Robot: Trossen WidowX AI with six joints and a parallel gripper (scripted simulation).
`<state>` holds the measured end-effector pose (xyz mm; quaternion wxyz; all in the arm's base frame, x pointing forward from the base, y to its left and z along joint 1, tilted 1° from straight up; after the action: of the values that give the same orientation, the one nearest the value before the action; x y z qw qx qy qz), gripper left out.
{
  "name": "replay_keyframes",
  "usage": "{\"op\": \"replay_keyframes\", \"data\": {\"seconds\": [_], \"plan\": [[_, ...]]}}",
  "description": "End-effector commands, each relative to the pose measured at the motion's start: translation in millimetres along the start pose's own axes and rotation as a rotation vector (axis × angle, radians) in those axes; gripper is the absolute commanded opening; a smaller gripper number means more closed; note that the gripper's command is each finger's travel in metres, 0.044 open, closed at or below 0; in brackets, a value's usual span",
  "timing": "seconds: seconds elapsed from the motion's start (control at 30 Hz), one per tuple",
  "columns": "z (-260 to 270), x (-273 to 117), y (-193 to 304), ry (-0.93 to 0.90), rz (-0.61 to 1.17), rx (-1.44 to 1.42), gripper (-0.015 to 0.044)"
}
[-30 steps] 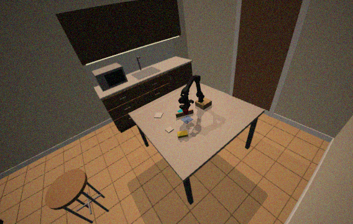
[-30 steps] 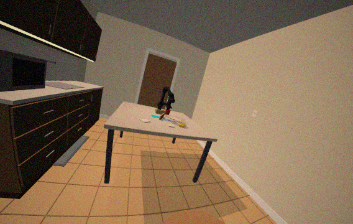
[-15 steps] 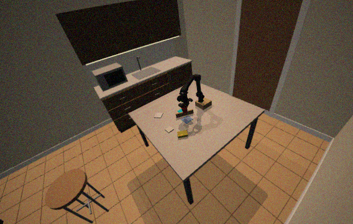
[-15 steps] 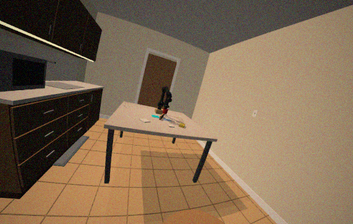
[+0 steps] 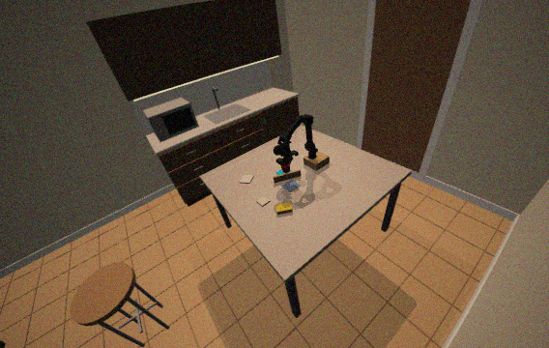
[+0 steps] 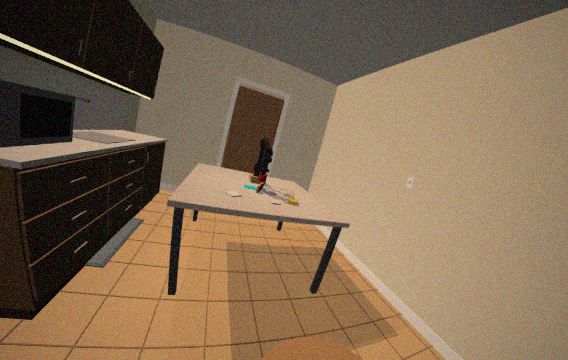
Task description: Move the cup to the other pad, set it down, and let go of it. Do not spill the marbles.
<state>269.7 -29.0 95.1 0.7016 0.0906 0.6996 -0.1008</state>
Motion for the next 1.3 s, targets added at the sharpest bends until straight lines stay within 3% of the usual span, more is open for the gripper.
{"op": "replay_keyframes", "data": {"seconds": [0.0, 1.27], "plan": [[-3, 0, -9, -0.002, -0.004, -0.003, 0.0000], [-22, -3, -79, -0.001, -0.010, -0.003, 0.0000]]}}
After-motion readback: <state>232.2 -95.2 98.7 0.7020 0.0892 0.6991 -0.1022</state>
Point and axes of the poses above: the point midway between the two fingers, 35 mm back from their tips, its own x axis out along the fingers, its own z axis across the jaws, y = z × x, the point moved 1 cm from there along -x, back along the fingers, and after that the axes turned 9 degrees about x, right-handed, at the moved point
